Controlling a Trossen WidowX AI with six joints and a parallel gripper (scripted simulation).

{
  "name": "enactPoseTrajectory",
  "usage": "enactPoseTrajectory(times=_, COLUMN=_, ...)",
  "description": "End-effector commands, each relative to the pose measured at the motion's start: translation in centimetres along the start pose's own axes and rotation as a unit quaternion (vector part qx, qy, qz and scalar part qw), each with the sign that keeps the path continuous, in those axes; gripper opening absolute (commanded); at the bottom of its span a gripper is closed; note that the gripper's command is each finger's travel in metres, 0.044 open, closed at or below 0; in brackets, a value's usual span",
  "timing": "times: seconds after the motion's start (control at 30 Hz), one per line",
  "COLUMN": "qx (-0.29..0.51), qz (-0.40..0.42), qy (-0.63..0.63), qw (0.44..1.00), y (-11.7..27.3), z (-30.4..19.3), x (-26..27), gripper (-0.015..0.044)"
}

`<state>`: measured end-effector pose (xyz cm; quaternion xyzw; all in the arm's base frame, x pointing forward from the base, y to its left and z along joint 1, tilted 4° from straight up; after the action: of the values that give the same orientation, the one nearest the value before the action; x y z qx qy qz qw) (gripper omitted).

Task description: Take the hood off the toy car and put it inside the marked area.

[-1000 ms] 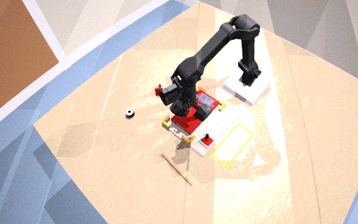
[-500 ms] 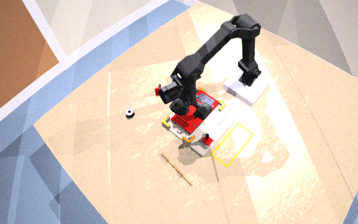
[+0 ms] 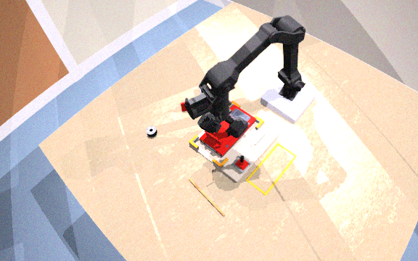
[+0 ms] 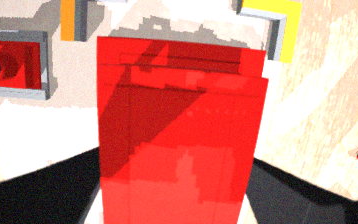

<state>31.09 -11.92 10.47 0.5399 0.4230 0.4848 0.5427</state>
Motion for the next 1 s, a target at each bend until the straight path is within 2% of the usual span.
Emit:
enactPoseTrajectory(times=0.0, qx=-0.003, qz=-0.001, qy=0.003, qw=1.000, y=0.5, z=0.2, x=0.0, gripper=0.0000)
enactPoseTrajectory(times=0.43, qx=-0.003, qz=-0.001, qy=0.003, qw=1.000, y=4.9, z=0.1, x=0.0, gripper=0.0000)
enactPoseTrajectory(times=0.97, qx=0.000, qz=0.000, qy=0.001, qw=1.000, y=4.3, z=0.5, x=6.0, gripper=0.0000)
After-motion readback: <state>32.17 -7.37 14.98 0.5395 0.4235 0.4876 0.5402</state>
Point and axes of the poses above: the point midway between the two fingers, 35 mm back from their tips, its own y axis back along the fingers, its own x axis across the jaws, z = x × y, the point moved 3 cm from there along y, back along the fingers, and after that the axes turned 5 degrees about -y, right-handed, at the moved point
